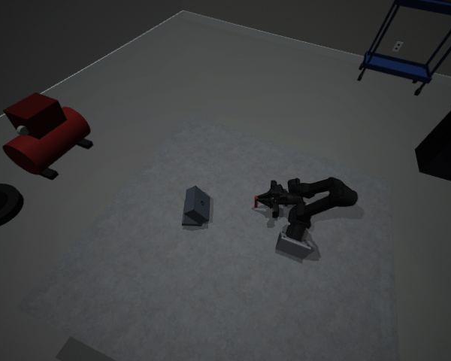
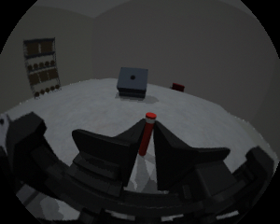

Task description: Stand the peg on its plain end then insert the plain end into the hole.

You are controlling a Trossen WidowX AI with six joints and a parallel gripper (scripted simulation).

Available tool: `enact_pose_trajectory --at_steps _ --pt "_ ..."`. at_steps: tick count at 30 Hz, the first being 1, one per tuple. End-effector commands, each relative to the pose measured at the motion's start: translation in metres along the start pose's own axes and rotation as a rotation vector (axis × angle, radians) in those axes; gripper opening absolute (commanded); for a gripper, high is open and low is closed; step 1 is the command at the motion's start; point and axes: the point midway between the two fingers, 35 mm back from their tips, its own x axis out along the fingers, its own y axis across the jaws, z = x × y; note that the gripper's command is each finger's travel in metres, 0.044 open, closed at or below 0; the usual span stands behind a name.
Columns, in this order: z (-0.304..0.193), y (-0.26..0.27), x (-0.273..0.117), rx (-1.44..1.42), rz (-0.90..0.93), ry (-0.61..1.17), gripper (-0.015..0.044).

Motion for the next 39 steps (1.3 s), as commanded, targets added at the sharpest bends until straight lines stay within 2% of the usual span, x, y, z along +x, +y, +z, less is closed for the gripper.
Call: enact_pose_trajectory --at_steps 1,39 --pt "-0.0016 0.0001 -0.0010 0.000 0.000 0.001 0.0049" --pt "-0.0067 0.0011 -0.0067 -0.007 0.001 -0.075 0.0049"
